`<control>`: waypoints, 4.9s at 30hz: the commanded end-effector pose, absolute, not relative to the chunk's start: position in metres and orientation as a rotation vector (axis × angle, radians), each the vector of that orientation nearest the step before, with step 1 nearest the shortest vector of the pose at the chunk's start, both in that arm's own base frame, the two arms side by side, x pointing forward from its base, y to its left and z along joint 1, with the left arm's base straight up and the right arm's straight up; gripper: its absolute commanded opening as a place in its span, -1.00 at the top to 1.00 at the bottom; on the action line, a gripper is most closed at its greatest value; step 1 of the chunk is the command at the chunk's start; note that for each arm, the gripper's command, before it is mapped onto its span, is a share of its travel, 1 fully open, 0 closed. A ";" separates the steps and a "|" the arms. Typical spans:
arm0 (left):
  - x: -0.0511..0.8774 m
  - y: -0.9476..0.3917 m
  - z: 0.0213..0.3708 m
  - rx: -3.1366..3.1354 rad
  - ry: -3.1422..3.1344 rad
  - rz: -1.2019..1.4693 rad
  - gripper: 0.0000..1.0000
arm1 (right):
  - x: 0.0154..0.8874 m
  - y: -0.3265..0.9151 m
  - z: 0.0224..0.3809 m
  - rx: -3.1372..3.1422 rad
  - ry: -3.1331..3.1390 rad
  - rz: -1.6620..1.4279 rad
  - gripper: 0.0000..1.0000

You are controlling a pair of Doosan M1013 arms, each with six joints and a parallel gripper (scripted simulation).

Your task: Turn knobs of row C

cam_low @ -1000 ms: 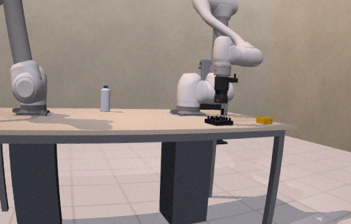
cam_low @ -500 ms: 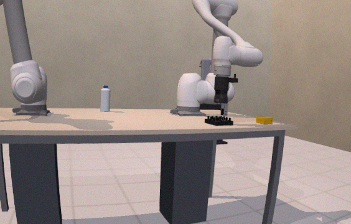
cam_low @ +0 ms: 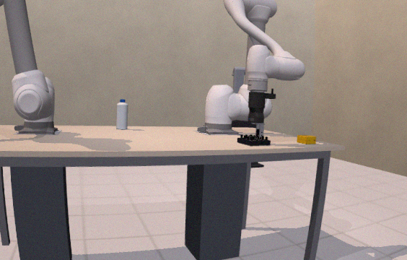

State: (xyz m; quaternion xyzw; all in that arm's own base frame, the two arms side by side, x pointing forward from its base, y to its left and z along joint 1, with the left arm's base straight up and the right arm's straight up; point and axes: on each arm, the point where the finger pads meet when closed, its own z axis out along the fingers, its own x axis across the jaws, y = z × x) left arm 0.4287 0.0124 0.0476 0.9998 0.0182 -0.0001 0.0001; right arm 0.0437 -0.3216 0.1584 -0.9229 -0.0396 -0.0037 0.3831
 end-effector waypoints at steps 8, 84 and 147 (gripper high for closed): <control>0.429 0.012 0.048 3.141 0.057 0.002 0.07 | 0.044 -0.322 0.159 -2.354 -0.101 -0.010 -1.00; 0.429 0.012 0.048 2.975 1.009 0.002 0.40 | 0.044 -0.322 0.159 -2.354 -0.101 -0.010 -1.00; 0.429 0.012 0.048 2.091 2.344 0.001 0.40 | 0.044 -0.322 0.159 -2.354 -0.101 -0.010 -1.00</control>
